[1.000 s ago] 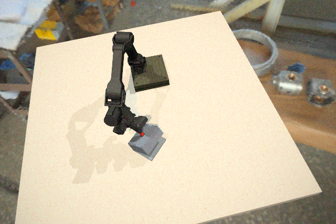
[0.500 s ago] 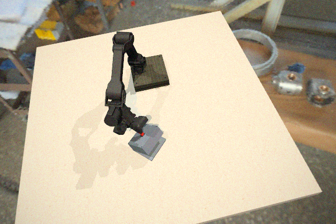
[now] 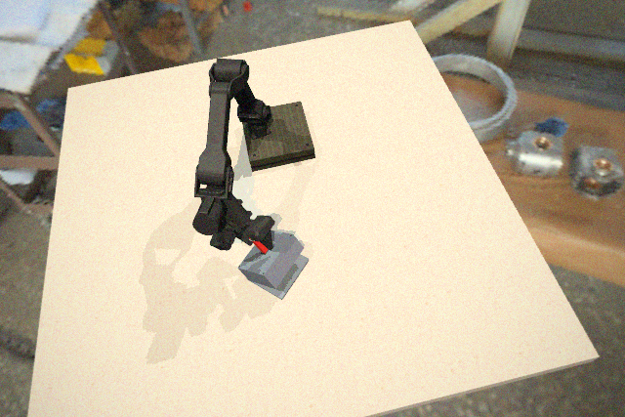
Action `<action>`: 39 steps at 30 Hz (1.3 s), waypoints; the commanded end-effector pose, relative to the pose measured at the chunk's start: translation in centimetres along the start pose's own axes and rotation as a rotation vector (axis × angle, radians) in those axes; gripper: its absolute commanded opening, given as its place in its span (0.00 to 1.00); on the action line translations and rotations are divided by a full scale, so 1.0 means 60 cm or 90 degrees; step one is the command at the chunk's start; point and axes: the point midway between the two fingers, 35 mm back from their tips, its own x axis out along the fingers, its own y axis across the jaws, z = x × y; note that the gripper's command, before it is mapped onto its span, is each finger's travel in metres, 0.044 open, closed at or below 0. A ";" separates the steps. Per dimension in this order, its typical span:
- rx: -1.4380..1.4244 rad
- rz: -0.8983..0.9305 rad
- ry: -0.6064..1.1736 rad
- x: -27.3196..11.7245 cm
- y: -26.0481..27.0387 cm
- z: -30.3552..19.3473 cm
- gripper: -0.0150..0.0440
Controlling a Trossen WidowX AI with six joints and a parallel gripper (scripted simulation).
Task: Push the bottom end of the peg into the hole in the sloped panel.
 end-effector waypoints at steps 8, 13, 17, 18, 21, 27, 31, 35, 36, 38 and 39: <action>-0.002 -0.001 -0.002 -0.043 0.001 0.006 1.00; -0.001 -0.002 -0.001 -0.063 0.000 0.008 1.00; -0.001 -0.003 -0.001 -0.079 -0.001 0.009 1.00; -0.001 -0.003 -0.001 -0.083 -0.001 0.009 1.00; 0.000 -0.003 0.000 -0.095 -0.002 0.009 1.00; 0.001 -0.004 0.001 -0.120 -0.004 0.009 1.00; 0.002 -0.005 0.001 -0.136 -0.006 0.009 1.00; 0.003 -0.005 0.002 -0.152 -0.010 0.007 1.00; 0.003 -0.005 0.002 -0.153 -0.011 0.007 1.00; 0.003 -0.005 0.002 -0.155 -0.011 0.007 1.00; 0.003 -0.005 0.002 -0.158 -0.011 0.007 1.00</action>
